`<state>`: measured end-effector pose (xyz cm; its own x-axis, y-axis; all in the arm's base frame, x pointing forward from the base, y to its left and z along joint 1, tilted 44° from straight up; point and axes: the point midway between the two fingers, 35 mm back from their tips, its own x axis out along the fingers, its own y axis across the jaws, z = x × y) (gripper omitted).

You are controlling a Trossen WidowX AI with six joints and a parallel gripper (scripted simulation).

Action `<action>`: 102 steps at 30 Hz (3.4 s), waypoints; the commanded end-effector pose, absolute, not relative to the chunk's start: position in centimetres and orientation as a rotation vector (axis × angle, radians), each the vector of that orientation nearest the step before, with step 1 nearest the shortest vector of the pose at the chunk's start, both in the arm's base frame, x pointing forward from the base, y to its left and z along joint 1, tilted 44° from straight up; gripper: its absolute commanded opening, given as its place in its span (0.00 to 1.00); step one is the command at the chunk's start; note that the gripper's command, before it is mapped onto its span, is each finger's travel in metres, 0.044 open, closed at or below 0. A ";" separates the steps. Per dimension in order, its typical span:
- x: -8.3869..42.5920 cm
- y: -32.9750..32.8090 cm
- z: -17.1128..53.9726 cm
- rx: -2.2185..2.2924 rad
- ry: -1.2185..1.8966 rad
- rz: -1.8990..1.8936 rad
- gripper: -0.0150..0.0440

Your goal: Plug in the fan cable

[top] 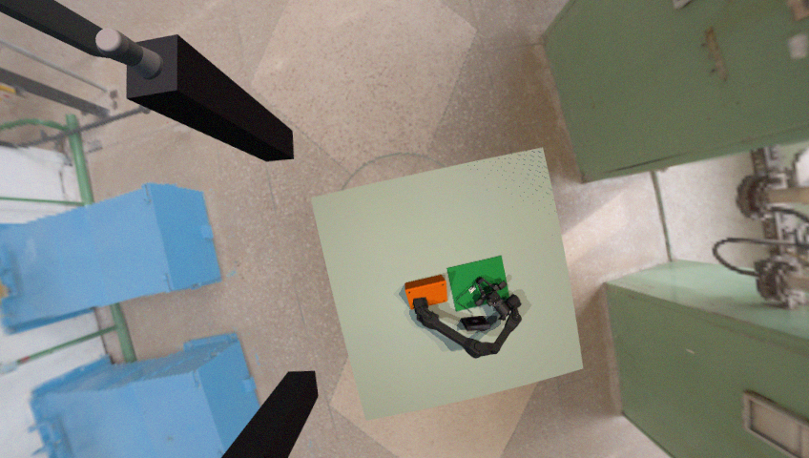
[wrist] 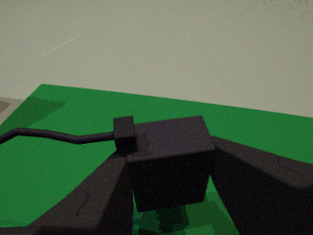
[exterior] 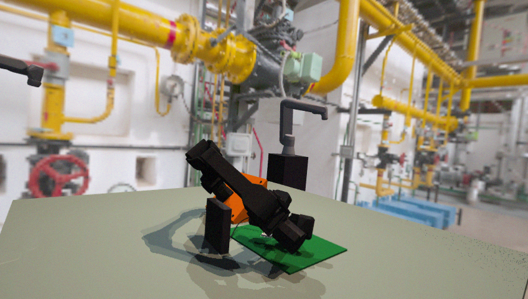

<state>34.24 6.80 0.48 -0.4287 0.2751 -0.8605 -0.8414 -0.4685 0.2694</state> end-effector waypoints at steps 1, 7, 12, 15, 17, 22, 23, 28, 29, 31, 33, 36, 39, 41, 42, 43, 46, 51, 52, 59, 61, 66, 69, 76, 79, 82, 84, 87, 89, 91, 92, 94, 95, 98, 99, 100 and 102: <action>34.3 6.5 0.2 -1.006 0.933 1.966 0.25; 34.3 6.2 -0.2 -1.006 0.933 1.966 0.25; 34.4 5.9 -0.5 -1.006 0.933 1.966 0.25; 34.4 5.8 -0.6 -1.006 0.933 1.966 0.25; 34.5 5.7 -0.7 -1.006 0.933 1.966 0.25; 34.5 5.8 -0.5 -1.002 0.935 1.962 0.25; 34.5 5.8 -0.5 -1.002 0.935 1.962 0.25; 34.5 5.8 -0.5 -1.002 0.935 1.962 0.25; 34.5 5.8 -0.5 -1.002 0.935 1.962 0.25; 34.5 5.8 -0.5 -1.002 0.935 1.962 0.25; 34.5 5.8 -0.5 -1.002 0.935 1.962 0.25; 34.5 5.8 -0.5 -1.002 0.935 1.962 0.25; 34.5 5.8 -0.5 -1.002 0.935 1.962 0.25; 34.5 5.8 -0.5 -1.002 0.935 1.962 0.25; 34.5 5.8 -0.5 -1.002 0.935 1.962 0.25; 34.5 5.8 -0.5 -1.002 0.935 1.962 0.25; 34.5 5.8 -0.5 -1.002 0.935 1.962 0.25; 34.5 5.8 -0.5 -1.002 0.935 1.962 0.25; 34.5 5.8 -0.5 -1.002 0.935 1.962 0.25; 34.5 5.8 -0.5 -1.002 0.935 1.962 0.25; 34.5 5.8 -0.5 -1.002 0.935 1.962 0.25; 34.5 5.8 -0.6 -1.002 0.934 1.962 0.39; 34.5 5.8 -0.6 -1.002 0.934 1.962 0.52; 34.5 5.8 -0.6 -1.002 0.934 1.962 0.60; 34.5 5.8 -0.6 -1.002 0.934 1.962 0.60; 34.5 5.8 -0.6 -1.002 0.934 1.962 0.60; 34.5 5.8 -0.6 -1.002 0.934 1.962 0.60; 34.5 5.8 -0.6 -1.002 0.934 1.962 0.60; 34.5 5.8 -0.6 -1.002 0.934 1.962 0.60; 34.5 5.8 -0.6 -1.002 0.934 1.962 0.60; 34.5 5.8 -0.6 -1.002 0.934 1.962 0.60; 34.4 5.8 -0.6 -1.006 0.939 1.962 0.60; 34.3 5.9 -0.6 -1.017 0.953 1.963 0.60; 33.9 6.4 -0.8 -1.082 1.028 1.964 0.60; 33.7 6.5 -0.9 -1.106 1.055 1.962 0.60; 33.6 6.6 -0.9 -1.131 1.081 1.960 0.60; 33.3 6.9 -1.0 -1.183 1.131 1.951 0.60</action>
